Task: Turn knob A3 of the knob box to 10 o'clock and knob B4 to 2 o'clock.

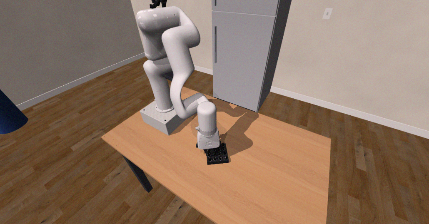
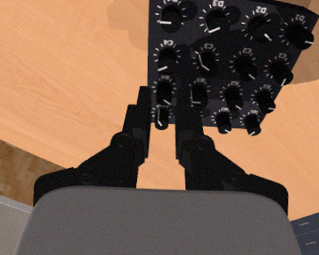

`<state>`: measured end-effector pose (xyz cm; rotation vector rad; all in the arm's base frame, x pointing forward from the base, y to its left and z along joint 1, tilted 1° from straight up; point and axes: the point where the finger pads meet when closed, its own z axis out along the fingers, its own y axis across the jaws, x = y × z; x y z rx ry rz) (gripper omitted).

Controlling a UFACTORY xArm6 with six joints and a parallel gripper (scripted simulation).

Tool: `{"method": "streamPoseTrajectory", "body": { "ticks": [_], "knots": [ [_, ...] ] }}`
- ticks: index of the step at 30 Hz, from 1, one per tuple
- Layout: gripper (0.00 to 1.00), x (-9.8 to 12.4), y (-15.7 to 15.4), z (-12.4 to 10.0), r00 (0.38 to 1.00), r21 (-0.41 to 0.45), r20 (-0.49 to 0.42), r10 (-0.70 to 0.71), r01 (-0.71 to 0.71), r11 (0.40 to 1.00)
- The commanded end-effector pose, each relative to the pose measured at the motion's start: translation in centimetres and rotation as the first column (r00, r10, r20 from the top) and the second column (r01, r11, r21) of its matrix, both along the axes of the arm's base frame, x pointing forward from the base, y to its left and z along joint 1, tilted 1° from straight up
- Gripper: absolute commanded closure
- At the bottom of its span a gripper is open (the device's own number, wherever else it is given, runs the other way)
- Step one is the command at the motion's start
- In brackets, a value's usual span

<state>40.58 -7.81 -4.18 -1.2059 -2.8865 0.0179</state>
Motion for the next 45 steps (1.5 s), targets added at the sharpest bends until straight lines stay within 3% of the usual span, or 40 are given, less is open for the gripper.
{"method": "streamPoseTrajectory", "body": {
  "ticks": [1, 45],
  "knots": [
    [0.81, 0.1, 0.0, 0.1, 1.0, -0.001, 0.004, 0.0, 0.0, 1.0],
    [0.81, 0.1, 0.0, -1.1, 1.0, -0.001, 0.004, 0.0, 0.0, 1.0]
  ]
}}
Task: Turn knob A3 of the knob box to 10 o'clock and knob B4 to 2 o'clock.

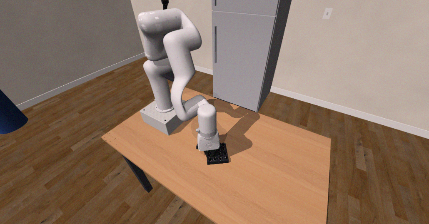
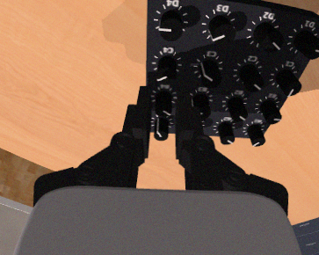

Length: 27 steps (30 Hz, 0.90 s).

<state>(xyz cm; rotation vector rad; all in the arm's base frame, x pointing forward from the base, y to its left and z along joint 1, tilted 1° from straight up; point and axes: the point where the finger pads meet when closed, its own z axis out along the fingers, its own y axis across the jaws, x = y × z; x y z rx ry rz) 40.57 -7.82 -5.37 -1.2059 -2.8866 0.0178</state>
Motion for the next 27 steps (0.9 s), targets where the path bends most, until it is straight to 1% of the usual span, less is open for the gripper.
{"method": "streamPoseTrajectory", "body": {
  "ticks": [1, 20, 21, 27],
  "knots": [
    [0.81, 0.14, -0.03, 0.11, 1.0, -0.001, 0.003, 0.0, 0.0, 1.0],
    [0.81, 0.14, -0.03, 0.11, 1.0, -0.001, 0.003, 0.0, 0.0, 1.0],
    [0.92, 0.14, -0.03, 0.11, 1.0, -0.001, 0.003, 0.0, 0.0, 1.0],
    [0.92, 0.14, -0.03, 0.11, 1.0, -0.001, 0.003, 0.0, 0.0, 1.0]
  ]
}}
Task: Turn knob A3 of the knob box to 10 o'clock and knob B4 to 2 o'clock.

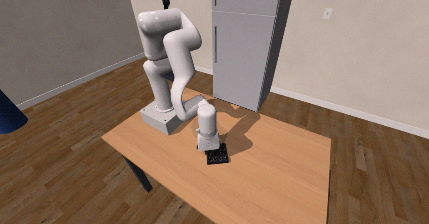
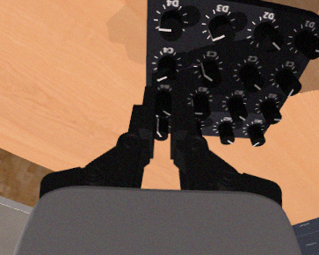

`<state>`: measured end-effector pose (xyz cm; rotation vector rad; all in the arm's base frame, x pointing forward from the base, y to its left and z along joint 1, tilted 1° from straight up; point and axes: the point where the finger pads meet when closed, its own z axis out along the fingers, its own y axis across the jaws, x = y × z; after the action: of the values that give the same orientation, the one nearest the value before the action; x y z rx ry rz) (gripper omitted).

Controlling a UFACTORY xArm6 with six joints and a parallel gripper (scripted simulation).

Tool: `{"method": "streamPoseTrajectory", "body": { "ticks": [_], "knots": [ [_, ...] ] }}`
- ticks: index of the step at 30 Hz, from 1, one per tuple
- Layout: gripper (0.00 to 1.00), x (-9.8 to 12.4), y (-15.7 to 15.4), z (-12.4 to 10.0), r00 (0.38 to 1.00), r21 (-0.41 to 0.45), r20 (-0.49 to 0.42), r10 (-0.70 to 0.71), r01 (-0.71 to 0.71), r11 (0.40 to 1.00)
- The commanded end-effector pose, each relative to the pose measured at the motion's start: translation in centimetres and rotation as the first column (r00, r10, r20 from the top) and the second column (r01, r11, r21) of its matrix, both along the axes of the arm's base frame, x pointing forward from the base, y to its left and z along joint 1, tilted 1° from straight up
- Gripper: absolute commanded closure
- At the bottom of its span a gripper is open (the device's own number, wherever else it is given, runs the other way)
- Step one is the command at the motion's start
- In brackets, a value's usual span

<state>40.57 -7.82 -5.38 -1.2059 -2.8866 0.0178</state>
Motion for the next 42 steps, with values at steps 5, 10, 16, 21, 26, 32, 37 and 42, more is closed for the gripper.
{"method": "streamPoseTrajectory", "body": {
  "ticks": [5, 10, 16, 21, 26, 32, 37, 42],
  "knots": [
    [0.92, 0.14, -0.03, 0.11, 1.0, -0.001, 0.004, 0.0, 0.0, 1.0],
    [0.92, 0.14, -0.03, 0.11, 1.0, -0.001, 0.004, 0.0, 0.0, 1.0],
    [0.92, 0.14, -0.03, 0.11, 1.0, -0.001, 0.004, 0.0, 0.0, 1.0],
    [0.92, 0.14, -0.03, 0.11, 1.0, -0.001, 0.004, 0.0, 0.0, 1.0],
    [0.92, 0.14, -0.03, 0.11, 1.0, -0.001, 0.004, 0.0, 0.0, 1.0],
    [0.92, 0.14, -0.03, 0.11, 1.0, -0.001, 0.004, -0.005, 0.005, 1.0],
    [0.92, 0.14, -0.03, 0.11, 1.0, -0.001, 0.004, -0.02, 0.02, 1.0],
    [0.92, 0.14, -0.03, 0.11, 0.999, -0.001, 0.004, -0.036, 0.036, 0.999]
  ]
}}
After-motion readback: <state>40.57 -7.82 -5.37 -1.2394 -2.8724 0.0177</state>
